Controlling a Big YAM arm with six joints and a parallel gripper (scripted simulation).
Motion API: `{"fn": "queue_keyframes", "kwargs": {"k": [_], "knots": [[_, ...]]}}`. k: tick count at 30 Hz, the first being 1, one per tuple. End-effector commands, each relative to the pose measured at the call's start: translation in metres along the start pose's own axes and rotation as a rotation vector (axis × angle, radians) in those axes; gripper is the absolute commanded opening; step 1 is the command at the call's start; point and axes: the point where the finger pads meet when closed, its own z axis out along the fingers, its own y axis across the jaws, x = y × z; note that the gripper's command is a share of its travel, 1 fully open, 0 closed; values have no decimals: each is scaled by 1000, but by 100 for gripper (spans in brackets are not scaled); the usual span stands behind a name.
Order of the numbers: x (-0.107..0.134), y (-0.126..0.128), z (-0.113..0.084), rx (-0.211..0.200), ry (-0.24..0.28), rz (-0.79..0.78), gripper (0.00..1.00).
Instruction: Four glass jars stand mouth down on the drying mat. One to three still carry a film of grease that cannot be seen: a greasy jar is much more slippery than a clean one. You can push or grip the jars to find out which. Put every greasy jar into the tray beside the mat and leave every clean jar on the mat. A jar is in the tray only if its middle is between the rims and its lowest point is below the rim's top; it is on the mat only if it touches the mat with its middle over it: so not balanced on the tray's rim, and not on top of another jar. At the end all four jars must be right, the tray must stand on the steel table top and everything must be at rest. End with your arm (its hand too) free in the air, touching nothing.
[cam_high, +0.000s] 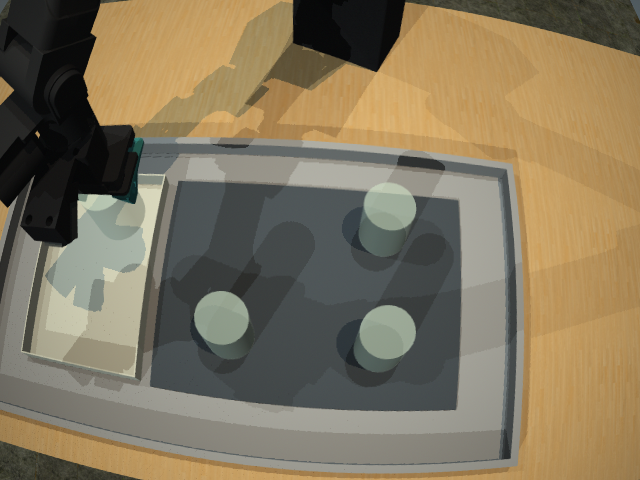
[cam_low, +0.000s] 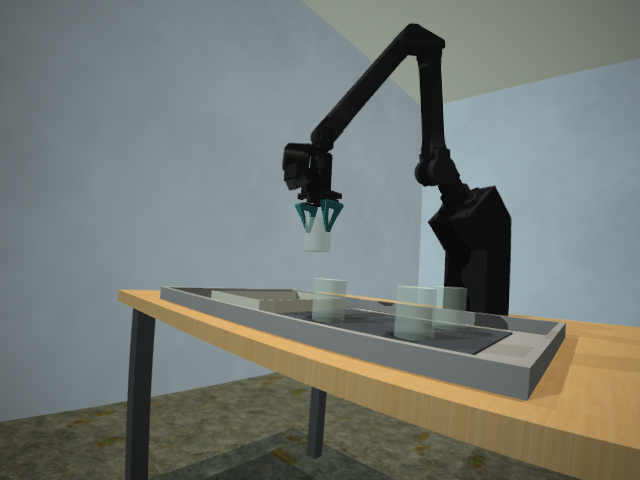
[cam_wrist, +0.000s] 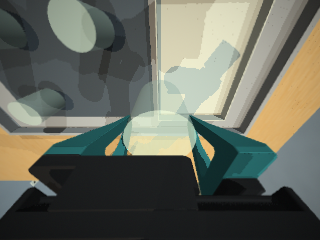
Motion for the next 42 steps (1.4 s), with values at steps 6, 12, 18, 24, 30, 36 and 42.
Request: {"fn": "queue_keyframes", "kwargs": {"k": [6, 12, 18, 24, 30, 36, 42], "knots": [[-21, -42, -5, 21, -9, -12, 0], [-25, -55, -5, 21, -9, -12, 0], [-31, -74, -5, 21, -9, -12, 0], [-35, -90, -6, 21, -9, -12, 0], [-34, -97, -3, 21, -9, -12, 0], [-34, -97, -3, 21, -9, -12, 0], [-34, -102, -2, 21, -9, -12, 0]]}}
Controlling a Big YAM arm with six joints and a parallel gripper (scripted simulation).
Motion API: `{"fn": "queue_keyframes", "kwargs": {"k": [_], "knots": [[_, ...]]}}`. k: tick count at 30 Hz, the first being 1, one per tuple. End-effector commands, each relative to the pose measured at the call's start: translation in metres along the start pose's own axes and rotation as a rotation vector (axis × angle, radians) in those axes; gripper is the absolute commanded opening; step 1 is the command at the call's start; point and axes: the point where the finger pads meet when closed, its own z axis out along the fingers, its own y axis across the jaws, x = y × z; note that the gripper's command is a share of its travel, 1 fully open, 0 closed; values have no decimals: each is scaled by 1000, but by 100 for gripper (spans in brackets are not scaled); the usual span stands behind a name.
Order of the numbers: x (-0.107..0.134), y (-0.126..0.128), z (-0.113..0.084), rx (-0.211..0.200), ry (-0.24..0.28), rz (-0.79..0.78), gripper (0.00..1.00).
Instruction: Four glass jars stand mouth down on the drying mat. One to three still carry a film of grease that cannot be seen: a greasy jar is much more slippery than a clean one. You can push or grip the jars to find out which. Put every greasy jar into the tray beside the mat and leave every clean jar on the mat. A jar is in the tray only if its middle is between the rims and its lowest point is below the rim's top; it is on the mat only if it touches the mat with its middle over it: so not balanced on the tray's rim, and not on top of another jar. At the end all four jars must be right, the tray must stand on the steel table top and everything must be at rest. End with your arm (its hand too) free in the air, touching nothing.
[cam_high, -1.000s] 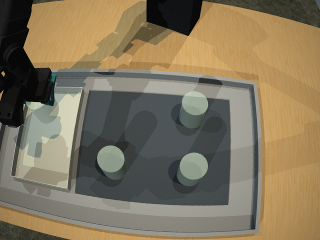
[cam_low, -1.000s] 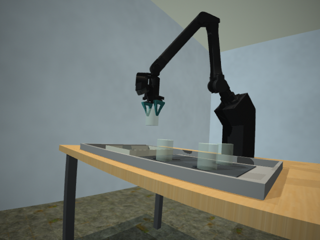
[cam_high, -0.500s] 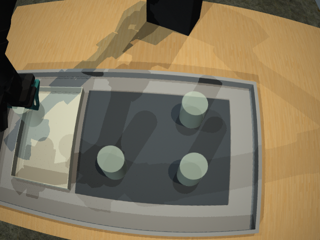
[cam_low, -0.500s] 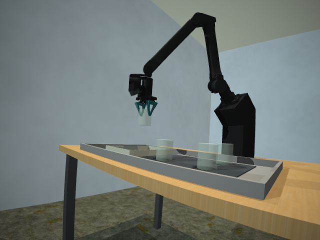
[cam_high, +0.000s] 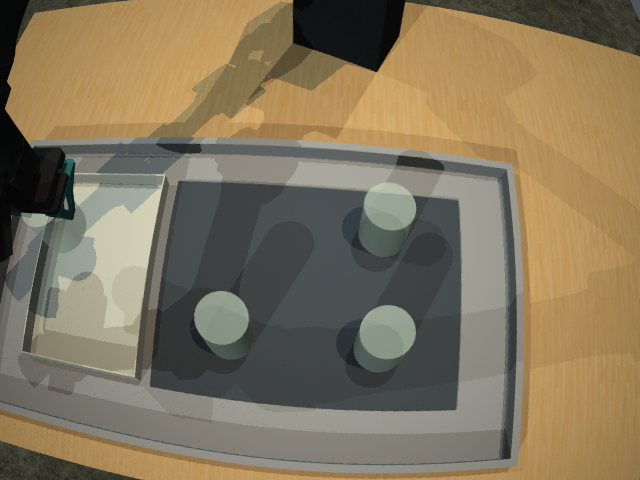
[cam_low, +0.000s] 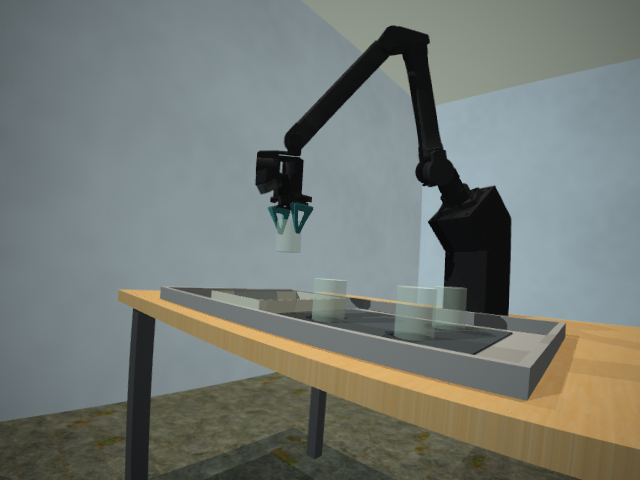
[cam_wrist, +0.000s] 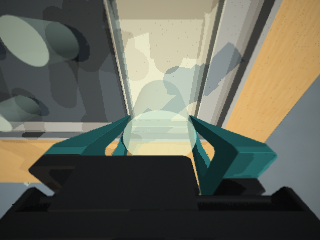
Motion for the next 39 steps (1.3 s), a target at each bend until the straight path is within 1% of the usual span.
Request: {"fn": "queue_keyframes", "kwargs": {"k": [1, 4, 17, 19, 34, 36, 39], "knots": [[-11, -19, -6, 22, -13, -5, 0], [-11, -19, -6, 22, -13, -5, 0], [-11, -19, 28, 22, -13, -5, 0], [-11, -19, 28, 22, -13, -5, 0], [-12, -20, 68, 22, -13, -5, 0], [-12, -20, 68, 22, -13, -5, 0], [-12, -20, 76, 22, -13, -5, 0]]}}
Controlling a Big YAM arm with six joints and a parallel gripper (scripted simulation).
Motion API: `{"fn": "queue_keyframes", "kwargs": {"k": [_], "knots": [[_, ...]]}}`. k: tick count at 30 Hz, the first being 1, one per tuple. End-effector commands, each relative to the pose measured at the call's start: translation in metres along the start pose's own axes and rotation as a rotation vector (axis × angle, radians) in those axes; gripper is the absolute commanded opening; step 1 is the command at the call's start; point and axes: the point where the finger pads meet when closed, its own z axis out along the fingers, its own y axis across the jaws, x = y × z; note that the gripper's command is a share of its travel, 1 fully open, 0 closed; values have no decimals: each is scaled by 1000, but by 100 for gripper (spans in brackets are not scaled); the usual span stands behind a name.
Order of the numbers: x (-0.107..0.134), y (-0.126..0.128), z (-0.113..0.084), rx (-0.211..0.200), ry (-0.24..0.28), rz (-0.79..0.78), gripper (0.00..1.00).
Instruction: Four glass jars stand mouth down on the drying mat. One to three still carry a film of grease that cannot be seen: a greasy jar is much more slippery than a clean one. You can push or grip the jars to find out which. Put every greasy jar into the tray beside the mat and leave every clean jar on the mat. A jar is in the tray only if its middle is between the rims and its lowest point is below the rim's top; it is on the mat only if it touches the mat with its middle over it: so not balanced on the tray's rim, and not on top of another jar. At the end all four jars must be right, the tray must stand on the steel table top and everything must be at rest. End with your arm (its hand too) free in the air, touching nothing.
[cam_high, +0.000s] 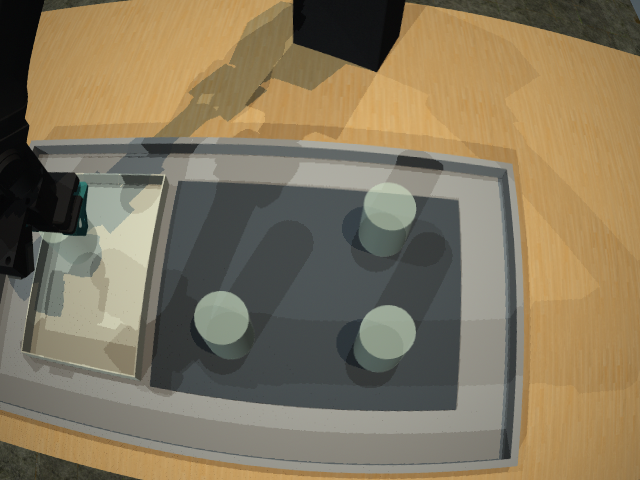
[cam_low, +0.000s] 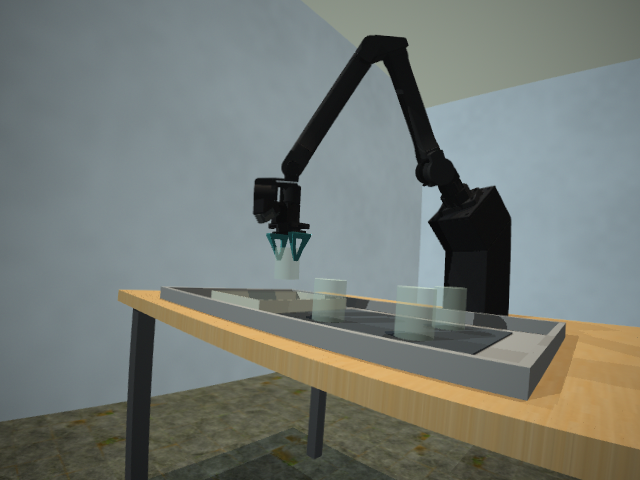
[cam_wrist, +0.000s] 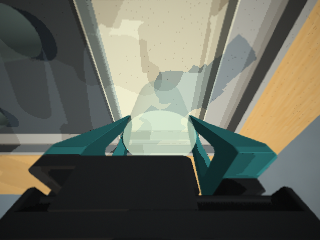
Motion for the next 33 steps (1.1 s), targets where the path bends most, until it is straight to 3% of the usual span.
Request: {"fn": "queue_keyframes", "kwargs": {"k": [1, 12, 33], "knots": [[-22, -8, 7, 15, -32, -8, 0], [-23, -8, 36, 15, -32, -8, 0], [-28, -1, 44, 15, -32, -8, 0]]}}
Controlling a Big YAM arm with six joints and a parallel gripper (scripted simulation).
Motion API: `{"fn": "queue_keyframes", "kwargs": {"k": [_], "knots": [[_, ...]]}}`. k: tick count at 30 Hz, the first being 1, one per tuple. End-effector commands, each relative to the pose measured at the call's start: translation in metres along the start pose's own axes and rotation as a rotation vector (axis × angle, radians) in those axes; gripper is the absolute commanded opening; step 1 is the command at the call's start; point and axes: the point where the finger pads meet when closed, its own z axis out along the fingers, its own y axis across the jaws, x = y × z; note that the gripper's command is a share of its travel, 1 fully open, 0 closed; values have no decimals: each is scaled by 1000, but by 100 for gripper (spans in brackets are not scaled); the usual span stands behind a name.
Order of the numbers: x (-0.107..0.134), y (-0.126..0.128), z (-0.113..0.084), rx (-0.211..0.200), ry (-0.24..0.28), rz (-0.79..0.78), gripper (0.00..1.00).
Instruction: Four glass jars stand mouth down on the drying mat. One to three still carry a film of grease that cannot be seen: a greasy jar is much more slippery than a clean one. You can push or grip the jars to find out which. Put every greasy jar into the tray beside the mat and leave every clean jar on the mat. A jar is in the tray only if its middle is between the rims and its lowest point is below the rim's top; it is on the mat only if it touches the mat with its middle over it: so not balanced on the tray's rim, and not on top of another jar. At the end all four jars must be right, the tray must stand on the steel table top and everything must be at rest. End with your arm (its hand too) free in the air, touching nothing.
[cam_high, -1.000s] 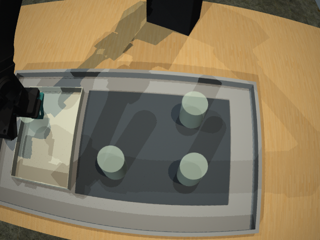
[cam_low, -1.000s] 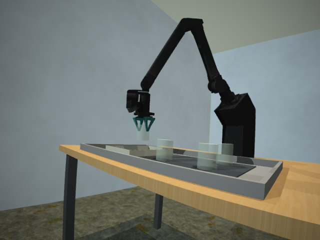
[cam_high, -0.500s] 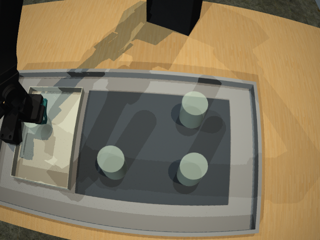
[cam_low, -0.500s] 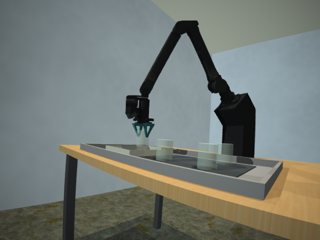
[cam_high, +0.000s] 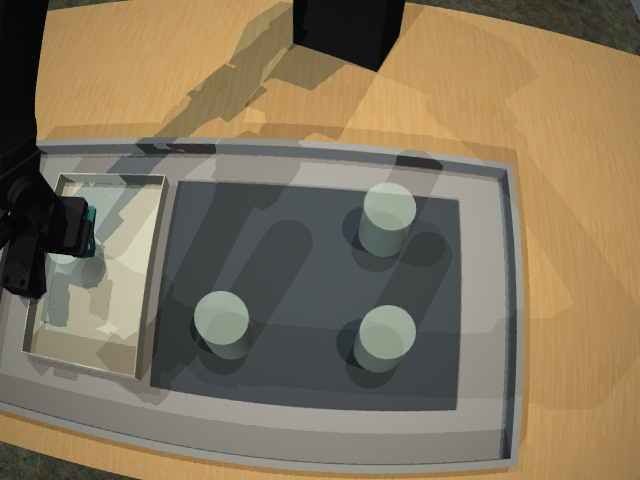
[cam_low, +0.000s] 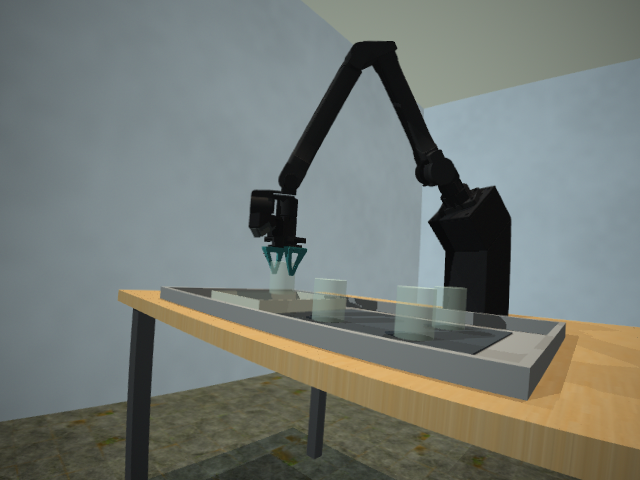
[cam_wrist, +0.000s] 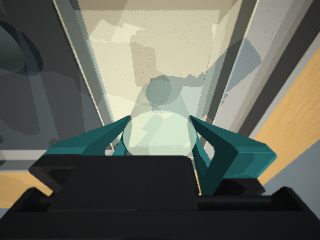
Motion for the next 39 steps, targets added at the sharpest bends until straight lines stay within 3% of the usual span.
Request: {"fn": "queue_keyframes", "kwargs": {"k": [1, 39], "knots": [[-14, -1, 6, 2, -17, -3, 0], [-2, 11, 13, 2, -17, -3, 0]]}}
